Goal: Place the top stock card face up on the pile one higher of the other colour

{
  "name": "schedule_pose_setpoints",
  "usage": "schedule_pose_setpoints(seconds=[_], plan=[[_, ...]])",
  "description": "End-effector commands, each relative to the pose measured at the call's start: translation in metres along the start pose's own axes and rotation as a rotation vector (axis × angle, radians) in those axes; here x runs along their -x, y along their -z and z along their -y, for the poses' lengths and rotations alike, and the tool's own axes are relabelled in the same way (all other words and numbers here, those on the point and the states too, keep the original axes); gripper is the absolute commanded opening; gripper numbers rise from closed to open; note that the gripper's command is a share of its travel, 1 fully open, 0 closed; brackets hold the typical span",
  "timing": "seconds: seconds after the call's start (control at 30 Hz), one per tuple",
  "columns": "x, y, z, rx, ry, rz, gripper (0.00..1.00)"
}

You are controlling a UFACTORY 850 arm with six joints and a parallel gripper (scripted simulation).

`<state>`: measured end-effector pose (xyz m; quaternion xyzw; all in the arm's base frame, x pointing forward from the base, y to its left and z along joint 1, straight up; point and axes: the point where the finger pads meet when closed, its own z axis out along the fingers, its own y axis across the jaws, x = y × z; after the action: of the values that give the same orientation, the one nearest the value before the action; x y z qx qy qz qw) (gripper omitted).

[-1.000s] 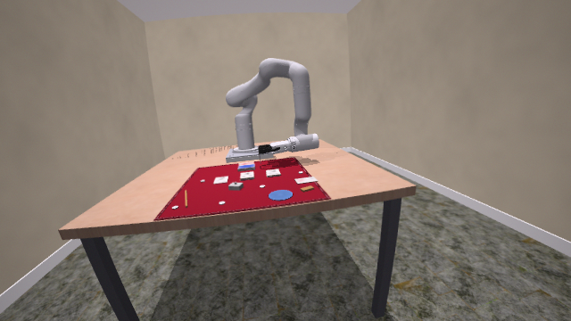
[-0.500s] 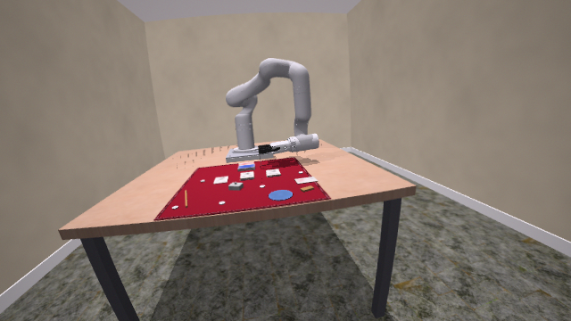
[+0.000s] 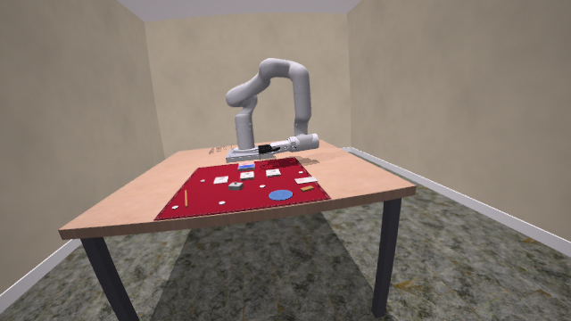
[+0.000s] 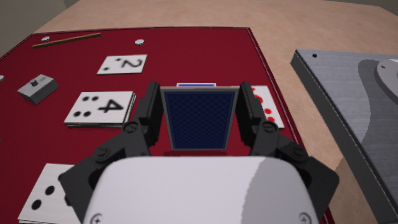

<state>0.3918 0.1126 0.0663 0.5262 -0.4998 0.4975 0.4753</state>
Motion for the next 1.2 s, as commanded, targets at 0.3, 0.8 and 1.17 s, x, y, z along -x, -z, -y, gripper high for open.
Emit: schedule_pose_setpoints(seconds=[0.3,0.8,1.17], plan=[[0.001,0.000,0.000,0.000,-0.001,0.001,0.72],[0.015,-0.005,0.000,0.000,-0.001,0.001,0.72],[0.016,-0.006,0.000,0.000,-0.001,0.001,0.72]])
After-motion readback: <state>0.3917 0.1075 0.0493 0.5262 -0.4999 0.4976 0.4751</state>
